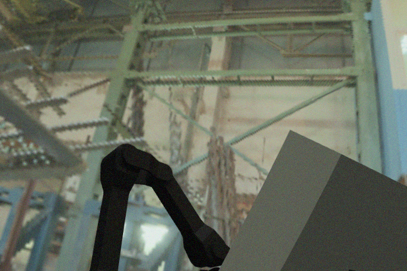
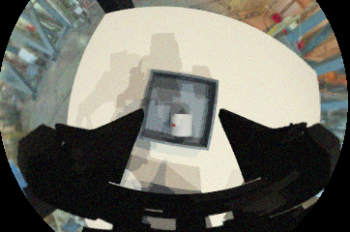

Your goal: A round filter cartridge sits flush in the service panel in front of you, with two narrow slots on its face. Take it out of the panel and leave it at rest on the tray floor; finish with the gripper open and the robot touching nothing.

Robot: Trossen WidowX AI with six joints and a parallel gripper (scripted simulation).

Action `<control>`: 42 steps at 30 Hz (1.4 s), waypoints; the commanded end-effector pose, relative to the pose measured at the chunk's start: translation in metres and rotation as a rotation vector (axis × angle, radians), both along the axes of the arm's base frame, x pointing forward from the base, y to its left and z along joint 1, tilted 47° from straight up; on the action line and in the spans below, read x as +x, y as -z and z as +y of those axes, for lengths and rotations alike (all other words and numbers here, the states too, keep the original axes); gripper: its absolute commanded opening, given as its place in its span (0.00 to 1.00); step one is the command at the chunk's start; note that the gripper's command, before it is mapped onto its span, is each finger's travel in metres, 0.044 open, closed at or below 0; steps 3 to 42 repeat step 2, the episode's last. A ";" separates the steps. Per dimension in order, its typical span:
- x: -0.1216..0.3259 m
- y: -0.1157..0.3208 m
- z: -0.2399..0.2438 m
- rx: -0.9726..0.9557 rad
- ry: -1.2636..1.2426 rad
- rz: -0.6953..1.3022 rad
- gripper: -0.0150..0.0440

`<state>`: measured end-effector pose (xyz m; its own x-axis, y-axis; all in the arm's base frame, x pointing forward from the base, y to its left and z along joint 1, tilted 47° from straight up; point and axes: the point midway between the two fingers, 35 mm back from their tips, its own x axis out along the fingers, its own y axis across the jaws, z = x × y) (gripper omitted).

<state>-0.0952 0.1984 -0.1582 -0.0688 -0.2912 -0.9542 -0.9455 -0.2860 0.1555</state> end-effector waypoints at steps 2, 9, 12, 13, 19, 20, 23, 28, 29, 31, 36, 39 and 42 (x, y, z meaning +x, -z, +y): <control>0.000 0.000 0.000 0.000 0.001 0.000 1.00; 0.000 0.000 0.000 0.000 0.001 0.000 1.00; 0.000 0.000 0.000 0.000 0.001 0.000 1.00; 0.000 0.000 0.000 0.000 0.001 0.000 1.00; 0.000 0.000 0.000 0.000 0.001 0.000 1.00; 0.000 0.000 0.000 0.000 0.001 0.000 1.00; 0.000 0.000 0.000 0.000 0.001 0.000 1.00; 0.000 0.000 0.000 0.000 0.001 0.000 1.00; 0.000 0.000 0.000 0.000 0.001 0.000 1.00; 0.000 0.000 0.000 0.000 0.001 0.000 1.00; 0.000 0.000 0.000 0.000 0.001 0.000 1.00; 0.000 0.000 0.000 0.000 0.001 0.000 1.00; 0.000 0.000 0.000 0.000 0.001 0.000 1.00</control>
